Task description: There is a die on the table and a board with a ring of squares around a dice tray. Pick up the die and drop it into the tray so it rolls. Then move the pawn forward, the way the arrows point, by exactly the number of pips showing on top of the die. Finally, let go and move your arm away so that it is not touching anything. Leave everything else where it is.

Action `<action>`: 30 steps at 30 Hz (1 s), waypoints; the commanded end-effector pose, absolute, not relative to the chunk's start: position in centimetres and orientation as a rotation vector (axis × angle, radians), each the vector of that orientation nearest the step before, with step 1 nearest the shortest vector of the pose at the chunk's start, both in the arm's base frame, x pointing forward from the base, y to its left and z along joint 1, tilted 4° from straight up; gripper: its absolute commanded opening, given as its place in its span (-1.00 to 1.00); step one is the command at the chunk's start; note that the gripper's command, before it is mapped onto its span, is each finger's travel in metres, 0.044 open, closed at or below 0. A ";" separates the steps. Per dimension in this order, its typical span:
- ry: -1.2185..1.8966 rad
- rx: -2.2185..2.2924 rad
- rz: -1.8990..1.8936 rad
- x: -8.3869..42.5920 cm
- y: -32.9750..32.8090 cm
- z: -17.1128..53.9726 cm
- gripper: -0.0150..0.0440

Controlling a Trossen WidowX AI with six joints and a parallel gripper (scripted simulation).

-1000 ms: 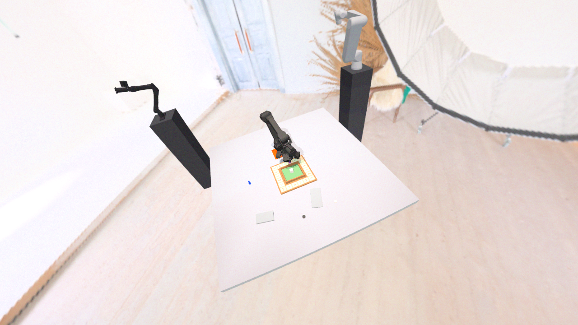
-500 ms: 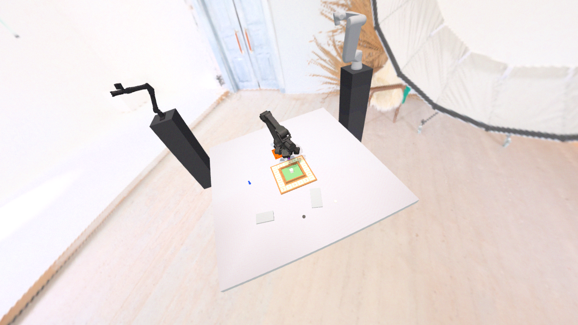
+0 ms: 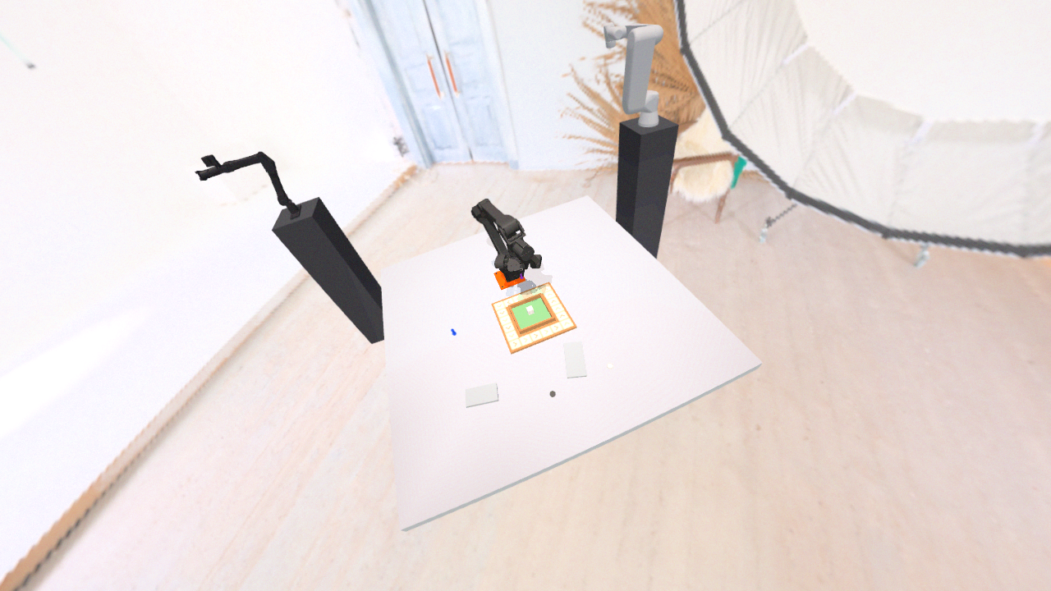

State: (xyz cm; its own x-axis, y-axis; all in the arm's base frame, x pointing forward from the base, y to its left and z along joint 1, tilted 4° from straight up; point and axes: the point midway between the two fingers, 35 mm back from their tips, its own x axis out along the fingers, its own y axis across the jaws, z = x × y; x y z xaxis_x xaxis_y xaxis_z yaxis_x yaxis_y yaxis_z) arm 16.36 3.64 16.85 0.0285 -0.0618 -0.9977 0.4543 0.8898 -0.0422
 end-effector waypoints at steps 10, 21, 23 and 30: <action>1.498 0.330 -0.411 18.1 1.5 16.1 -0.49; 1.495 0.328 -0.413 20.0 -2.0 14.2 -0.49; 1.495 0.328 -0.414 20.2 -2.7 13.9 -0.49; 1.493 0.325 -0.416 20.8 -5.3 12.7 -0.49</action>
